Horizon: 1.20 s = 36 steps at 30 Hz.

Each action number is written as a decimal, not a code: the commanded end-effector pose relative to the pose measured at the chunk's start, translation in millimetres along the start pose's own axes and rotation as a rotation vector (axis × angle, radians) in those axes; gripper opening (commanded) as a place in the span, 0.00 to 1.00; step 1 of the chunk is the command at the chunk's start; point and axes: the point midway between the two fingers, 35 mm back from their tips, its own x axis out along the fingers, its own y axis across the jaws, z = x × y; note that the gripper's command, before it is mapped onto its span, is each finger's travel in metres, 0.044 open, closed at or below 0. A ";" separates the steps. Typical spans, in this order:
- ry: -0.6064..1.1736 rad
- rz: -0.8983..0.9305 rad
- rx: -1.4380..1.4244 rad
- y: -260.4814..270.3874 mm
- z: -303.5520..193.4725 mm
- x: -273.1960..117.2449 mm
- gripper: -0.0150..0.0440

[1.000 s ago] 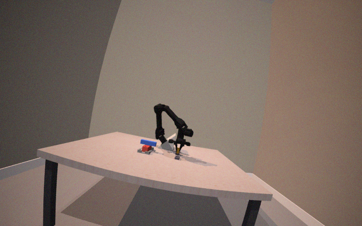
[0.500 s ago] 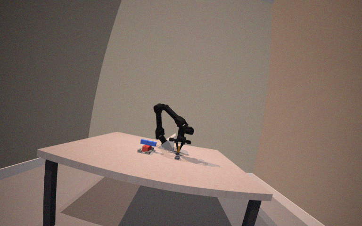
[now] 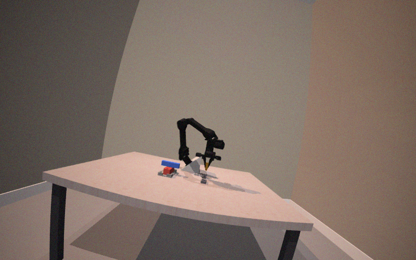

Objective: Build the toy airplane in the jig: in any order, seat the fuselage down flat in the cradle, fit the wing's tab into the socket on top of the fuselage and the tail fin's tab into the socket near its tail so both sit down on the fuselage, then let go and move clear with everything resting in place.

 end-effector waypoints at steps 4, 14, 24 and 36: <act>0.004 0.009 -0.001 0.9 -0.5 -26.3 0.25; 0.016 0.000 -0.012 -2.2 -6.1 -57.6 0.25; 0.022 -0.003 -0.017 -5.7 -7.9 -71.8 0.25; 0.021 0.022 -0.013 -28.2 17.1 -70.7 0.25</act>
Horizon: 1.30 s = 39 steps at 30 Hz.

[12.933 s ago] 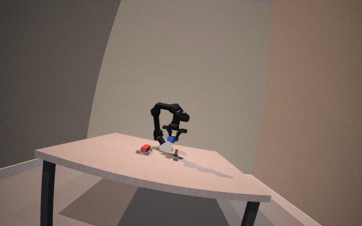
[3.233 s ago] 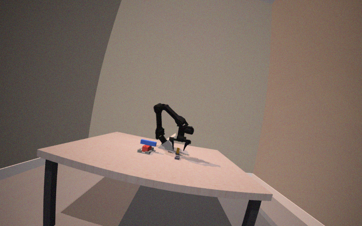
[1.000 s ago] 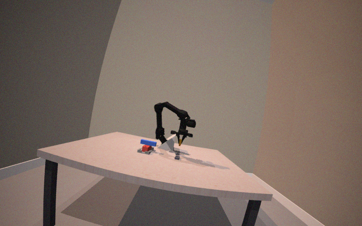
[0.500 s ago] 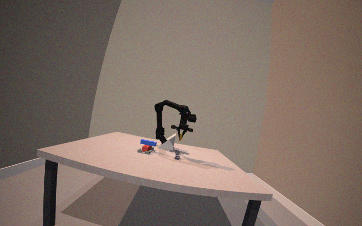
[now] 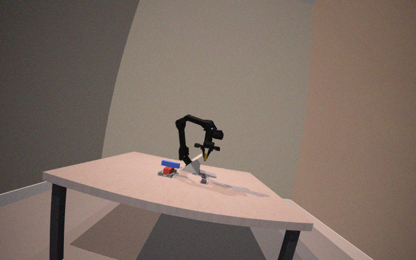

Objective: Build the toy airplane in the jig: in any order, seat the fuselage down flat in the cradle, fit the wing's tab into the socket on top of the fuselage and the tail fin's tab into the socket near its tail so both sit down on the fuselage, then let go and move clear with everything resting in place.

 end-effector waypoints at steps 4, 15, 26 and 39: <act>-0.011 0.020 0.004 -15.8 15.5 -2.7 0.25; -0.015 0.035 0.011 -40.9 35.7 -0.3 0.25; -0.019 0.044 0.021 -68.3 53.3 3.5 0.25; -0.025 0.045 0.036 -103.4 70.3 9.7 0.25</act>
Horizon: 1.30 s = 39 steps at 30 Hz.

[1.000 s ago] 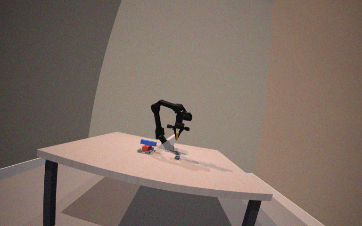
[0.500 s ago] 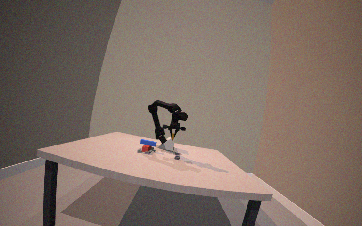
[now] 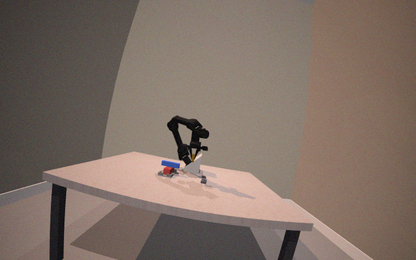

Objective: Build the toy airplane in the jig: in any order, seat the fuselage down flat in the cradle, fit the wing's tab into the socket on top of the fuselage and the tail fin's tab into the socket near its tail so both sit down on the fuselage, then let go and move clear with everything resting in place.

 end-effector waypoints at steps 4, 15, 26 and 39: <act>-0.015 0.003 0.011 -21.3 10.0 0.4 0.25; -0.018 -0.005 0.026 -53.4 20.4 5.9 0.25; -0.018 -0.020 0.042 -86.9 27.1 12.0 0.25; -0.014 -0.044 0.061 -127.4 30.0 19.5 0.25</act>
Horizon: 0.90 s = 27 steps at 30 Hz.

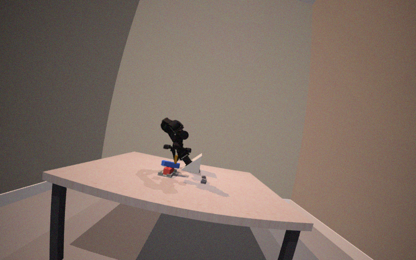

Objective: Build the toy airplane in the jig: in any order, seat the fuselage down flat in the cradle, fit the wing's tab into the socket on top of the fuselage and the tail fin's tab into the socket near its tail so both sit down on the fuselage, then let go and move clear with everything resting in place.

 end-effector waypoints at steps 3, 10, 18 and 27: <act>-0.009 -0.012 0.012 -20.4 2.0 1.6 0.25; -0.004 -0.028 0.022 -41.3 1.7 6.1 0.25; -0.003 -0.032 0.024 -45.8 1.3 7.1 0.36; -0.003 -0.032 0.024 -45.9 1.4 7.1 0.36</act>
